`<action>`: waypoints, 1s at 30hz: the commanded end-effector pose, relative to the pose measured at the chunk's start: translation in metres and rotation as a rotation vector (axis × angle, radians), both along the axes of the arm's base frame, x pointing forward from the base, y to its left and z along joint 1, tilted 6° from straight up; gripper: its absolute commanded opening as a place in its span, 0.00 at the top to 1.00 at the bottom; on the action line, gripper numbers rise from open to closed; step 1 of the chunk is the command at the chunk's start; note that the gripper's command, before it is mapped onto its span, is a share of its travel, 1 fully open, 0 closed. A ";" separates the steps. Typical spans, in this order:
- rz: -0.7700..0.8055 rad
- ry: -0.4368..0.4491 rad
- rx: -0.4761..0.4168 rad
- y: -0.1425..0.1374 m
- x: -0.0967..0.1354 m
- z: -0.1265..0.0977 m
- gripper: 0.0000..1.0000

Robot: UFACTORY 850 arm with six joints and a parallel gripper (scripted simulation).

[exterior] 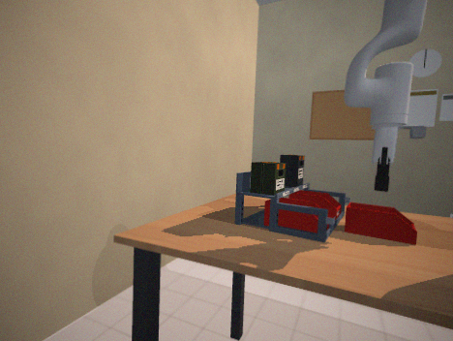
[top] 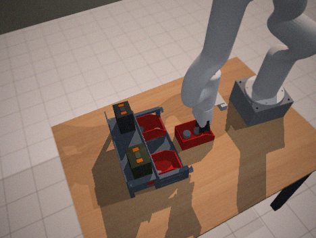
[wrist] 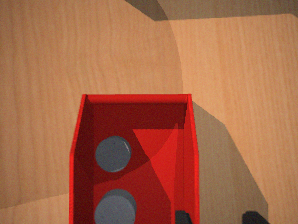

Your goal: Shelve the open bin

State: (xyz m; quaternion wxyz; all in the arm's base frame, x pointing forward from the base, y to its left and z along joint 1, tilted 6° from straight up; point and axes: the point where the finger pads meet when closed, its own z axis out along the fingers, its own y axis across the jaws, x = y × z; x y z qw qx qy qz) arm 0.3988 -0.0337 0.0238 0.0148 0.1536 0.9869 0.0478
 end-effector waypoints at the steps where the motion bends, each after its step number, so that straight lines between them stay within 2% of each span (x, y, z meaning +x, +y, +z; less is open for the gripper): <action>1: 0.000 -0.002 0.000 0.000 0.001 0.000 0.66; 12: 0.000 -0.002 0.000 0.000 0.001 0.000 0.66; 17: 0.259 -0.024 -0.010 -0.029 0.028 -0.006 0.66; 29: 0.259 -0.024 -0.010 -0.029 0.028 -0.006 0.66; 30: 0.307 -0.040 -0.014 -0.037 0.034 -0.008 0.66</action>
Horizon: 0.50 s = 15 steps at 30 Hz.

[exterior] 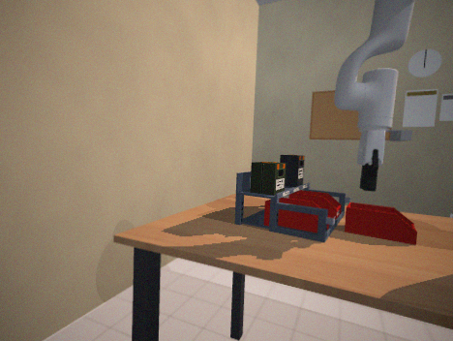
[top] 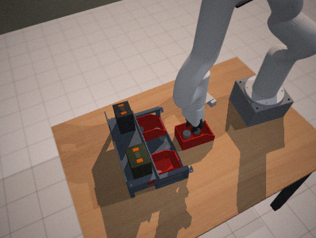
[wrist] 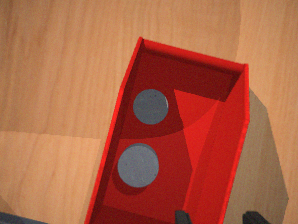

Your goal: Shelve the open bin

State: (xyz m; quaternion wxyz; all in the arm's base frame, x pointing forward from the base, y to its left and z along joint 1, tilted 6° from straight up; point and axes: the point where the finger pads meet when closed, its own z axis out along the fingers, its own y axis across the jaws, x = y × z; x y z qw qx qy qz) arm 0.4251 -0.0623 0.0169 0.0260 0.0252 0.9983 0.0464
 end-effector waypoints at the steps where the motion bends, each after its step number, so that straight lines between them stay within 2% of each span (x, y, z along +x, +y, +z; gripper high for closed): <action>1: 0.102 -0.010 -0.005 -0.016 0.015 -0.003 0.66; 4: 0.258 -0.022 -0.012 -0.040 0.038 -0.009 0.66; 15: 0.258 -0.022 -0.012 -0.040 0.038 -0.009 0.66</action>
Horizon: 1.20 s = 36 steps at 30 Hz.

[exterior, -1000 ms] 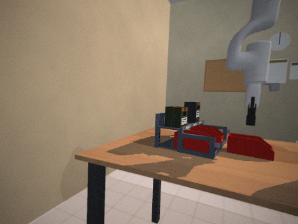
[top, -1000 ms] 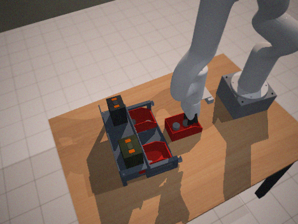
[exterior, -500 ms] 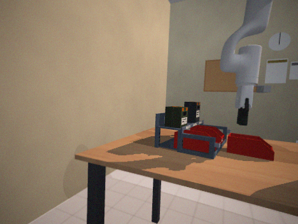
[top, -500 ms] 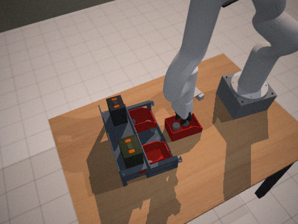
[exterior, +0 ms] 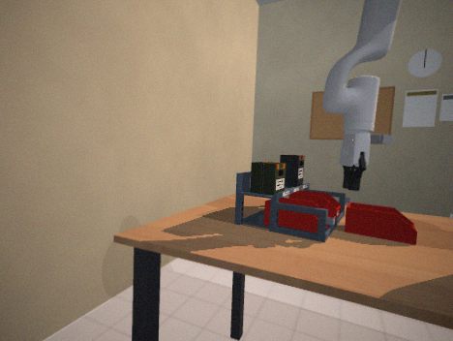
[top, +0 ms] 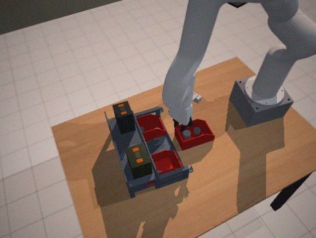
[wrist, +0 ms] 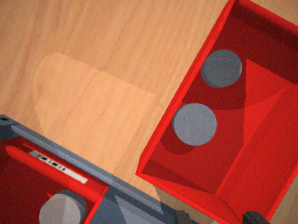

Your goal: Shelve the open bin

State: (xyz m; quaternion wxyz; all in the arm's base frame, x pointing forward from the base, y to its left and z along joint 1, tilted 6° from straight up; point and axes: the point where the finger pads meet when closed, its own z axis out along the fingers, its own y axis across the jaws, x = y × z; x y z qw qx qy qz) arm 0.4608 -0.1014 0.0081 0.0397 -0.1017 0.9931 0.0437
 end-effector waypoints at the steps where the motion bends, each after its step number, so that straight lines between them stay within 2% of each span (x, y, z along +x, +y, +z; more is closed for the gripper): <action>1: 0.005 0.017 -0.002 -0.001 0.002 0.000 0.66; 6: 0.261 -0.017 -0.015 -0.017 0.017 -0.003 0.66; 18: 0.261 -0.017 -0.015 -0.017 0.017 -0.003 0.66; 23: 0.517 -0.034 -0.030 -0.010 0.010 -0.002 0.66; 35: 0.517 -0.034 -0.030 -0.010 0.010 -0.002 0.66; 36: 0.566 -0.032 -0.034 -0.009 0.010 -0.001 0.66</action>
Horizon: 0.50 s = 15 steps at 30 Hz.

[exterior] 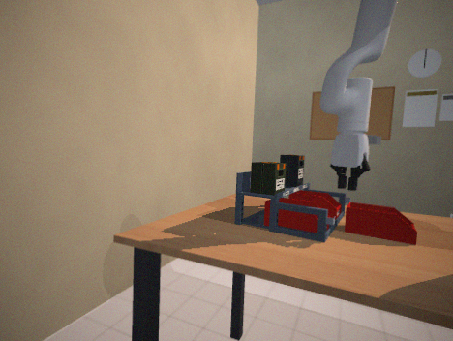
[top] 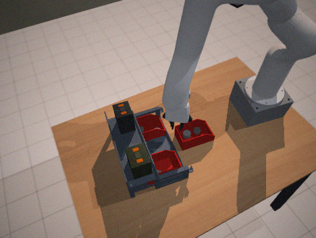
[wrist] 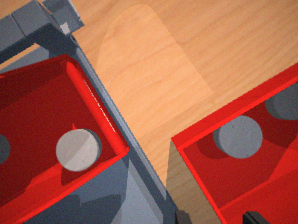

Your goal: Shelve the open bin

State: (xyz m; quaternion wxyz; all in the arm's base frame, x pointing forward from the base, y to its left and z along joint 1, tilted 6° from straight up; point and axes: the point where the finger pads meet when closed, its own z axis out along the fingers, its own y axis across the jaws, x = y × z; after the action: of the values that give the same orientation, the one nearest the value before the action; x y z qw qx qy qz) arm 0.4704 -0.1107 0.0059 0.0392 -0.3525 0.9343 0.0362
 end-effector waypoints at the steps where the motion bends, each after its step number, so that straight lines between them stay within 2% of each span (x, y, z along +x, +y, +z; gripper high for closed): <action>1: 0.103 -0.008 -0.006 0.001 -0.001 0.001 0.66; 4: 0.258 -0.019 -0.014 0.004 -0.003 0.001 0.66; 15: 0.258 -0.019 -0.014 0.004 -0.003 0.001 0.66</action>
State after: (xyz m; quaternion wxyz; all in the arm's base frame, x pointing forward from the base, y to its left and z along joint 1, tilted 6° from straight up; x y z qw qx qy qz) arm 0.4668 -0.1070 0.0067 0.0368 -0.4686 0.8821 0.0315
